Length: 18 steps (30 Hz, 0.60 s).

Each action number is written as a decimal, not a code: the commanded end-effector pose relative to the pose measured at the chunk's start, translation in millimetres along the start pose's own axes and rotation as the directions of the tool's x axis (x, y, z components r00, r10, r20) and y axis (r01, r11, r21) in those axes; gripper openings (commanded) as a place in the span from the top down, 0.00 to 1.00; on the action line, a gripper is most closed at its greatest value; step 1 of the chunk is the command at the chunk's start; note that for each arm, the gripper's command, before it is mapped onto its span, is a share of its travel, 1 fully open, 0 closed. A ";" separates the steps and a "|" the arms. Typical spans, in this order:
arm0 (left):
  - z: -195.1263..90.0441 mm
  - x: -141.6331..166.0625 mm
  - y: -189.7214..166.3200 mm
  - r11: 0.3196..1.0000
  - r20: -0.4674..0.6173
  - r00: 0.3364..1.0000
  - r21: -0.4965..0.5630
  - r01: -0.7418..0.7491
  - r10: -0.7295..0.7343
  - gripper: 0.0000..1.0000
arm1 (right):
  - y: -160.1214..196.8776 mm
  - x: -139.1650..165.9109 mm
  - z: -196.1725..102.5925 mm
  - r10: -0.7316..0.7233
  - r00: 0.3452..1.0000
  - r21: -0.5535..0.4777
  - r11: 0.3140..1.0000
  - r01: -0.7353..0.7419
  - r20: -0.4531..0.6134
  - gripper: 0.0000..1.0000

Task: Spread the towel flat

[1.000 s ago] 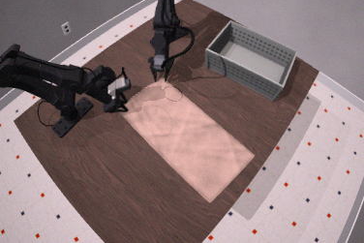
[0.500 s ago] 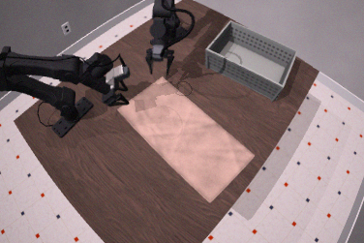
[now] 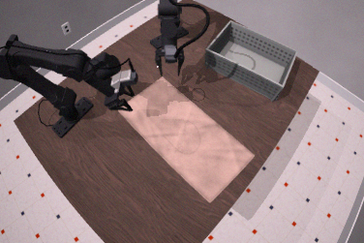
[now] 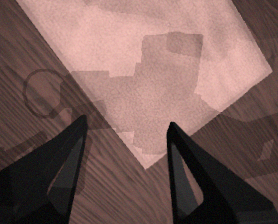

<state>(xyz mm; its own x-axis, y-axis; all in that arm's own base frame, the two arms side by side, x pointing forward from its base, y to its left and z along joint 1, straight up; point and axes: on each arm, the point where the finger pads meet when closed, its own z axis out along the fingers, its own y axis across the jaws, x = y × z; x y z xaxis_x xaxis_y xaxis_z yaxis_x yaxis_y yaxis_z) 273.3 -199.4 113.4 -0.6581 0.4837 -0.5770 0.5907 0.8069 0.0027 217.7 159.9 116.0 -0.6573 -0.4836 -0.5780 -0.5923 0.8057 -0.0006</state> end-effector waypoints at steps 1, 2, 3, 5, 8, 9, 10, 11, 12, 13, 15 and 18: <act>-2.5 -25.7 14.5 0.999 -0.001 0.999 -0.018 0.042 -0.042 0.36 | -16.7 -22.7 -2.3 0.050 0.999 0.033 0.998 -0.050 -0.004 0.36; -2.6 -25.7 16.2 0.999 -0.001 0.999 -0.028 0.042 -0.042 0.36 | -17.8 -22.6 -2.3 0.050 0.999 0.040 0.998 -0.050 -0.004 0.36; -2.6 -25.6 16.6 0.999 -0.001 0.999 -0.030 0.042 -0.042 0.36 | -17.9 -24.6 -2.3 0.050 0.999 0.040 0.998 -0.050 0.004 0.36; -2.3 -38.3 25.9 0.997 0.000 0.998 -0.042 0.063 -0.063 0.36 | -28.0 -35.2 -2.3 0.077 0.997 0.057 0.995 -0.077 0.000 0.36; -2.2 -43.2 29.0 0.997 0.000 0.998 -0.043 0.070 -0.070 0.36 | -31.8 -39.5 -2.3 0.088 0.996 0.063 0.994 -0.087 -0.001 0.36; -2.3 -43.4 27.9 0.997 0.001 0.998 -0.041 0.068 -0.068 0.36 | -31.8 -39.5 -2.3 0.088 0.996 0.063 0.994 -0.087 -0.001 0.36; -12.9 -50.0 24.3 0.998 0.036 0.998 -0.035 0.060 -0.059 0.36 | -28.0 -37.0 -2.2 0.076 0.997 0.054 0.996 -0.076 0.008 0.36; -13.0 -50.1 23.9 0.998 0.036 0.998 -0.034 0.059 -0.058 0.36 | -28.0 -37.1 -2.3 0.076 0.997 0.054 0.996 -0.076 0.008 0.36; -13.0 -50.1 24.0 0.998 0.036 0.998 -0.035 0.059 -0.058 0.36 | -28.0 -37.1 -2.3 0.076 0.997 0.054 0.996 -0.076 0.008 0.36; -13.0 -50.1 24.0 0.998 0.036 0.998 -0.035 0.059 -0.058 0.36 | -28.0 -37.1 -2.3 0.076 0.997 0.054 0.996 -0.076 0.008 0.36; -13.0 -50.1 24.0 0.998 0.036 0.998 -0.035 0.059 -0.058 0.36 | -28.0 -37.1 -2.3 0.076 0.997 0.054 0.996 -0.076 0.008 0.36; -13.2 -54.8 24.3 0.998 0.055 0.997 -0.035 0.059 -0.057 0.36 | -28.0 -37.1 -2.3 0.076 0.997 0.054 0.996 -0.076 0.008 0.36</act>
<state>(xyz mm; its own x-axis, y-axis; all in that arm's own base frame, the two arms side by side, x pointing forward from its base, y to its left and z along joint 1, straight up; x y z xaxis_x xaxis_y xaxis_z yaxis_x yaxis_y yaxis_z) 310.3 -195.3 131.5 -0.6986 0.4416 -0.5630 0.5338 0.8456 0.0009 256.1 153.6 134.7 -0.7022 -0.4218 -0.5736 -0.5151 0.8572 0.0002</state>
